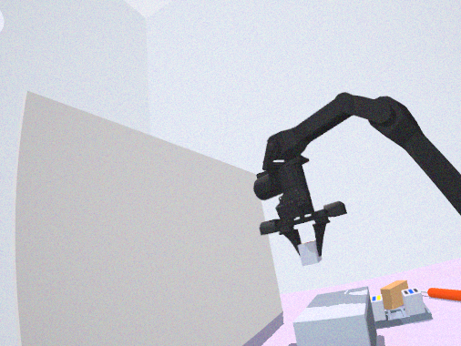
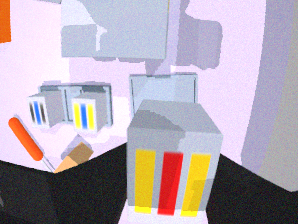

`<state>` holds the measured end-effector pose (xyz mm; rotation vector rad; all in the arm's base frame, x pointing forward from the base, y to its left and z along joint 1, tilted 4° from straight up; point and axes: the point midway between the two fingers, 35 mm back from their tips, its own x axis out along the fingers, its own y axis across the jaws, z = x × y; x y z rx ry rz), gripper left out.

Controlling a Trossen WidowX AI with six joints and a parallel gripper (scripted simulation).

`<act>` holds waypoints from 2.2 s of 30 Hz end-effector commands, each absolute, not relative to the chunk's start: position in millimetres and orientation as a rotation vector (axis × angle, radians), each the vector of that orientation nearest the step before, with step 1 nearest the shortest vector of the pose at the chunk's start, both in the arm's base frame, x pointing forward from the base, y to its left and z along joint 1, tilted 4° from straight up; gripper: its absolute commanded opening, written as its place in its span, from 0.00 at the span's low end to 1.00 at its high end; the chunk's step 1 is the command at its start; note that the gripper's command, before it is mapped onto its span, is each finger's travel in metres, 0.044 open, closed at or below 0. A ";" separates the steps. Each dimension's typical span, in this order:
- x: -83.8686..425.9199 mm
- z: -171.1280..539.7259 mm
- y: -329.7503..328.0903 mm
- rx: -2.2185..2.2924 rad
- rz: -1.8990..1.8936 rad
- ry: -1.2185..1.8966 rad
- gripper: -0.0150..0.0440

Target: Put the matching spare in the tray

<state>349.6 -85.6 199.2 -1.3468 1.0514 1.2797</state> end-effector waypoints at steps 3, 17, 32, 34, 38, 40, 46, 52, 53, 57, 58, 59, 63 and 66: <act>352.1 198.9 -118.8 -1.370 1.299 1.019 0.25; 353.9 193.2 -126.1 -1.376 1.306 1.012 0.25; 357.3 182.8 -126.6 -1.376 1.306 1.012 0.25; 357.7 181.4 -126.6 -1.376 1.306 1.012 0.25; 358.5 178.6 -126.7 -1.376 1.306 1.012 0.25; 358.9 177.2 -126.8 -1.376 1.306 1.012 0.25; 360.0 172.9 -126.9 -1.376 1.306 1.012 0.25; 361.1 168.7 -127.0 -1.377 1.306 1.012 0.25; 361.3 168.0 -127.0 -1.377 1.306 1.012 0.25; 361.9 165.1 -127.1 -1.377 1.306 1.012 0.25; 362.1 164.4 -127.1 -1.377 1.306 1.012 0.25; 362.3 163.7 -127.1 -1.377 1.306 1.012 0.25; 362.9 160.9 -127.1 -1.377 1.306 1.012 0.25; 363.3 158.7 -127.2 -1.377 1.306 1.012 0.25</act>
